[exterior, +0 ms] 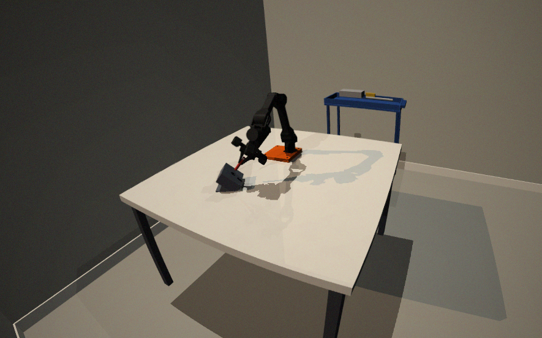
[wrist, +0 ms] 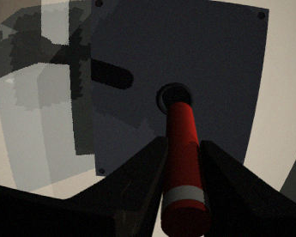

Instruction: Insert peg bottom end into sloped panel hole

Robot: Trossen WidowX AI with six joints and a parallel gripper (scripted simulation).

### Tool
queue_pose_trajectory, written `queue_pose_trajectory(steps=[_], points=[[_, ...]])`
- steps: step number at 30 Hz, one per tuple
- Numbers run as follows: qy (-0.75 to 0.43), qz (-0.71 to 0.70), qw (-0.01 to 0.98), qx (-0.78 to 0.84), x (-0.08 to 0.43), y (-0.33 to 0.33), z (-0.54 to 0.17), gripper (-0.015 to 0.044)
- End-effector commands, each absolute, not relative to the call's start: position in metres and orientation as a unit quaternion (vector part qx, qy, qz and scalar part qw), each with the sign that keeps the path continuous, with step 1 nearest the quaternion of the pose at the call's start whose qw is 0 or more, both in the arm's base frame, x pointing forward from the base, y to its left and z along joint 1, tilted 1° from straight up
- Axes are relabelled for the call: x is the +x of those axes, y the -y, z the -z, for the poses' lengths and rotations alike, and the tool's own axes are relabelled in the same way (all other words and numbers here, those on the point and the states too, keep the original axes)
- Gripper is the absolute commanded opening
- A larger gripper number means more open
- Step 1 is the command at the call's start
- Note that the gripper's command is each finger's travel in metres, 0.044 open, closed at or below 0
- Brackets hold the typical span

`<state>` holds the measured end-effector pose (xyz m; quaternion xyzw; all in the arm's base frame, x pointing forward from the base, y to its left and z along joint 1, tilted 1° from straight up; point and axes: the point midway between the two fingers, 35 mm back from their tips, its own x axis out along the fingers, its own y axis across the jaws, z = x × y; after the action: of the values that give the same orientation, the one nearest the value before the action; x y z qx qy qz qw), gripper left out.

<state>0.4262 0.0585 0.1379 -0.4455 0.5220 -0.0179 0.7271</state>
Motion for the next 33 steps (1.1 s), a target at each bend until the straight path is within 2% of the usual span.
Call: queue_pose_trajectory(steps=[1, 33], points=[[-0.524, 0.017, 0.724, -0.448, 0.428, -0.055, -0.132, 0.0], [-0.521, 0.021, 0.727, -0.447, 0.434, -0.049, -0.125, 0.0]])
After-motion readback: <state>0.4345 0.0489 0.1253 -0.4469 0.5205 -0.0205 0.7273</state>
